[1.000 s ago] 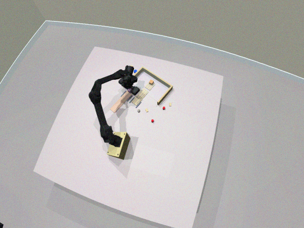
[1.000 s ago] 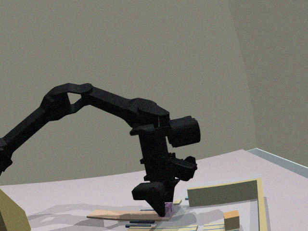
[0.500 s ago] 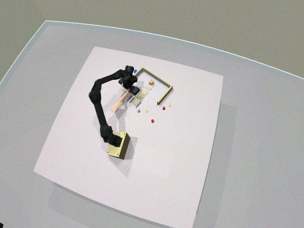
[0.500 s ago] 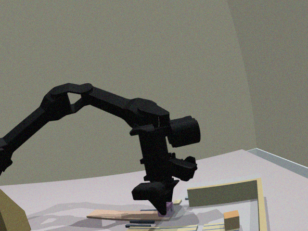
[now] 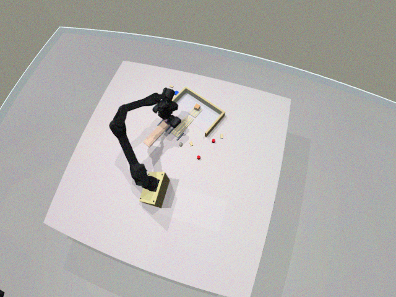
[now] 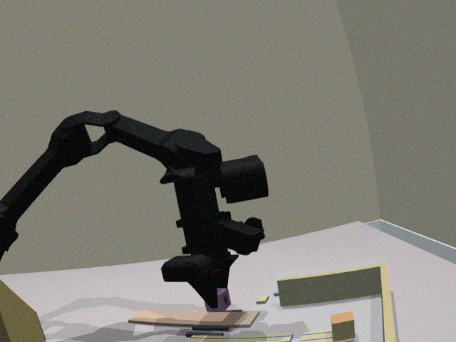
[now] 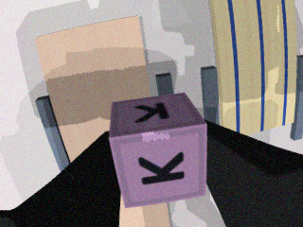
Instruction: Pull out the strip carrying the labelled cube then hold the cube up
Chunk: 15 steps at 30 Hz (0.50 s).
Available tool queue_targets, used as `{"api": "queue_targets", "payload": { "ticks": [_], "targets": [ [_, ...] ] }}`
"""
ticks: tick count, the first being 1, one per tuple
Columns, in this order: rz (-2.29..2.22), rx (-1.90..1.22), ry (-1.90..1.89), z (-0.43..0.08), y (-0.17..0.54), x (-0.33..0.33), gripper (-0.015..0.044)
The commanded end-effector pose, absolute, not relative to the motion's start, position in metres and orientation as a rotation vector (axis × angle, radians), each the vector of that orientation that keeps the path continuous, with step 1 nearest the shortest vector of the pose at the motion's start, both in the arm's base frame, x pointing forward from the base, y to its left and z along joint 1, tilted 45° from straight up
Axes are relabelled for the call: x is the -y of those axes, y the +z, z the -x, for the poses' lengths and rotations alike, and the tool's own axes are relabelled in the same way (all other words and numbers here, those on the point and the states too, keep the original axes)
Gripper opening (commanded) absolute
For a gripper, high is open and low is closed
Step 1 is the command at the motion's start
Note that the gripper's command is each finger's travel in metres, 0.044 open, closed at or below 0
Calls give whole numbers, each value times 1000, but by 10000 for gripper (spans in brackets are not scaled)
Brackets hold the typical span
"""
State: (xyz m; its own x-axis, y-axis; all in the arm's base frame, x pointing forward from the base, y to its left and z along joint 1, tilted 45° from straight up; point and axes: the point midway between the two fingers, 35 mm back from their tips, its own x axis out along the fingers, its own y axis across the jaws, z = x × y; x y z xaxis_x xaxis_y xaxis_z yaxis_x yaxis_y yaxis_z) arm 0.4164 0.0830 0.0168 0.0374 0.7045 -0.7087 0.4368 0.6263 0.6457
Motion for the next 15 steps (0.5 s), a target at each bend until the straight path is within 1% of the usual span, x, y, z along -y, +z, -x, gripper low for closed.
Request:
{"api": "queue_targets", "payload": {
  "ticks": [1,6,15],
  "targets": [
    [-976,-1599,269,-400,22,-76,0],
    [-976,-1600,269,-395,22,-75,0],
    [-976,-1601,267,-367,18,-70,0]
  ]
}}
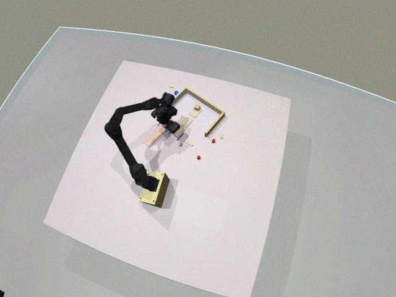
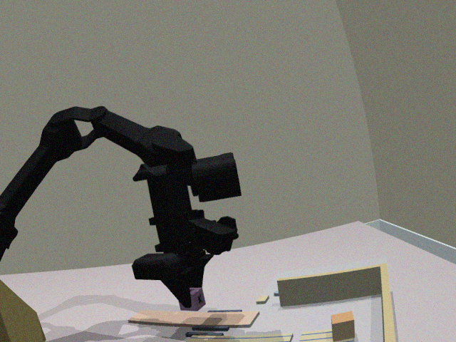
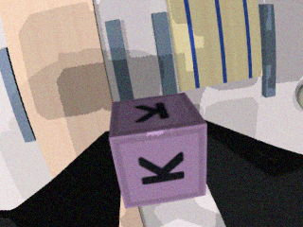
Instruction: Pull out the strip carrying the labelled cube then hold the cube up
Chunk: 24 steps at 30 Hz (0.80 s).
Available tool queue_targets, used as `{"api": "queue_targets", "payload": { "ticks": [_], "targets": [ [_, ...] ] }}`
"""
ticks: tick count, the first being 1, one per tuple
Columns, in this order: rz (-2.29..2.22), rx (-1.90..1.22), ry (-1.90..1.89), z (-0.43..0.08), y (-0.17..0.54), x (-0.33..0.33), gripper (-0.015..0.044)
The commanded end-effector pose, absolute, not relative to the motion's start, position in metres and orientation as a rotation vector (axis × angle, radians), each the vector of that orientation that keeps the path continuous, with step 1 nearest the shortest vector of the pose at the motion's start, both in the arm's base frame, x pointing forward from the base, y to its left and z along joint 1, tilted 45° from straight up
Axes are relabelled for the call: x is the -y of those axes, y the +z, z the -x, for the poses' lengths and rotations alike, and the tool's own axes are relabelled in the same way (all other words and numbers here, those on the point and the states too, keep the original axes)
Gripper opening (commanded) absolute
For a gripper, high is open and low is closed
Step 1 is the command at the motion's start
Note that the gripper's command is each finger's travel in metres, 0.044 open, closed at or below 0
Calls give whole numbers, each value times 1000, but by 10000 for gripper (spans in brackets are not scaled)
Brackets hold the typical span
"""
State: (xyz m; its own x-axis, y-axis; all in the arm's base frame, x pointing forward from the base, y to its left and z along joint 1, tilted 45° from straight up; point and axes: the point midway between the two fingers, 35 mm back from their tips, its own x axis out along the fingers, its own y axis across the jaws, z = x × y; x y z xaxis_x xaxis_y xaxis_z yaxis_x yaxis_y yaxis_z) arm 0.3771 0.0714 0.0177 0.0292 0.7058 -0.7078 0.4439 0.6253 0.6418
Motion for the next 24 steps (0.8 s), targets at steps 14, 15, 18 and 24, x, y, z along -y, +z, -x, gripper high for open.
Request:
{"api": "queue_targets", "payload": {
  "ticks": [14,15,18,24],
  "targets": [
    [-977,-1604,266,-317,10,-66,0],
    [-977,-1604,266,-313,9,-65,0],
    [-977,-1605,266,-303,7,-65,0],
    [-976,-1605,264,-300,17,-54,0]
  ]
}}
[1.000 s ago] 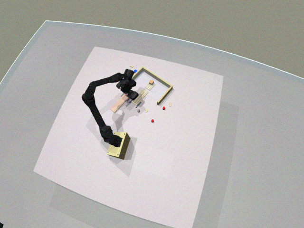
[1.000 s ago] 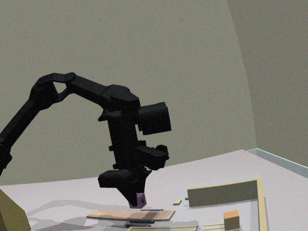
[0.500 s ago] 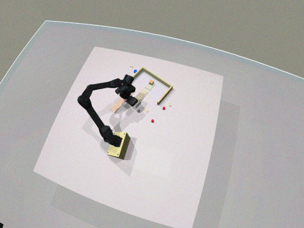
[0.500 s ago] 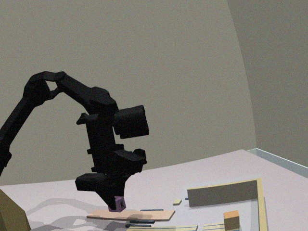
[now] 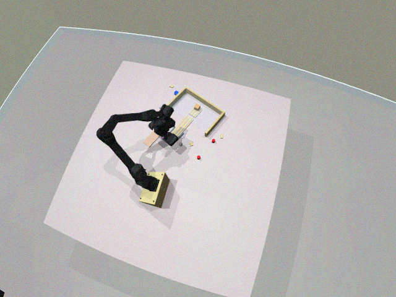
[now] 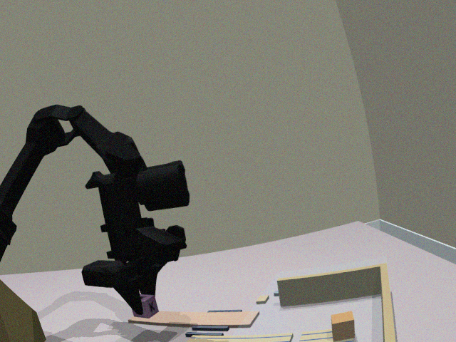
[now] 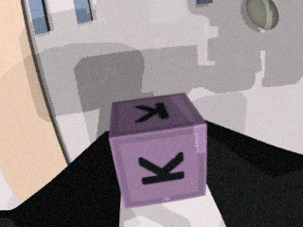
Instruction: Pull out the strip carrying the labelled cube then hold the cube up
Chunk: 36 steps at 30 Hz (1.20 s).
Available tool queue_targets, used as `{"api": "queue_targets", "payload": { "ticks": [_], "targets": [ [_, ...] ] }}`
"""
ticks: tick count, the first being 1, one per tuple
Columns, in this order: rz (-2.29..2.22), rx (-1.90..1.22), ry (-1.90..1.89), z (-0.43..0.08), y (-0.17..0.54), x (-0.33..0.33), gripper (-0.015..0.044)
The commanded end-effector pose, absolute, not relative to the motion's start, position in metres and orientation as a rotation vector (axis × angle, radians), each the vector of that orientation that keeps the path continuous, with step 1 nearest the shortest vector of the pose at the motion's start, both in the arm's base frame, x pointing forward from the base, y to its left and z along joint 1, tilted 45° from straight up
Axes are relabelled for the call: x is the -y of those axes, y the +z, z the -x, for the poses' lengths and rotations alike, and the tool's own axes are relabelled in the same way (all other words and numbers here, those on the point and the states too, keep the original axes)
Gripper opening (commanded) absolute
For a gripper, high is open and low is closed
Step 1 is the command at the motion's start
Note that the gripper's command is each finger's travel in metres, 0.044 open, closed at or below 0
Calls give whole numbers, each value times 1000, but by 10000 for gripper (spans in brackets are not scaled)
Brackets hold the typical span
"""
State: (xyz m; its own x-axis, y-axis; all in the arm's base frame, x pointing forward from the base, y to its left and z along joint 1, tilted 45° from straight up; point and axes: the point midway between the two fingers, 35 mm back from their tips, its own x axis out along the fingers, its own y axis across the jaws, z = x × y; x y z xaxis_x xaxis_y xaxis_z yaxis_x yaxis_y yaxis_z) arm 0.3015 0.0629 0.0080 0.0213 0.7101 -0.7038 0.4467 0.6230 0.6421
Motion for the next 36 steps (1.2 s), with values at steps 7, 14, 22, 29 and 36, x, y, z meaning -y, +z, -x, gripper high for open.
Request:
{"api": "queue_targets", "payload": {
  "ticks": [7,14,22,29,36],
  "targets": [
    [-976,-1605,264,-299,32,-39,0],
    [-976,-1605,264,-299,32,-39,0],
    [-976,-1605,264,-299,32,-39,0],
    [-976,-1605,264,-299,32,-39,0],
    [-976,-1605,264,-299,32,-39,0]
  ]
}}
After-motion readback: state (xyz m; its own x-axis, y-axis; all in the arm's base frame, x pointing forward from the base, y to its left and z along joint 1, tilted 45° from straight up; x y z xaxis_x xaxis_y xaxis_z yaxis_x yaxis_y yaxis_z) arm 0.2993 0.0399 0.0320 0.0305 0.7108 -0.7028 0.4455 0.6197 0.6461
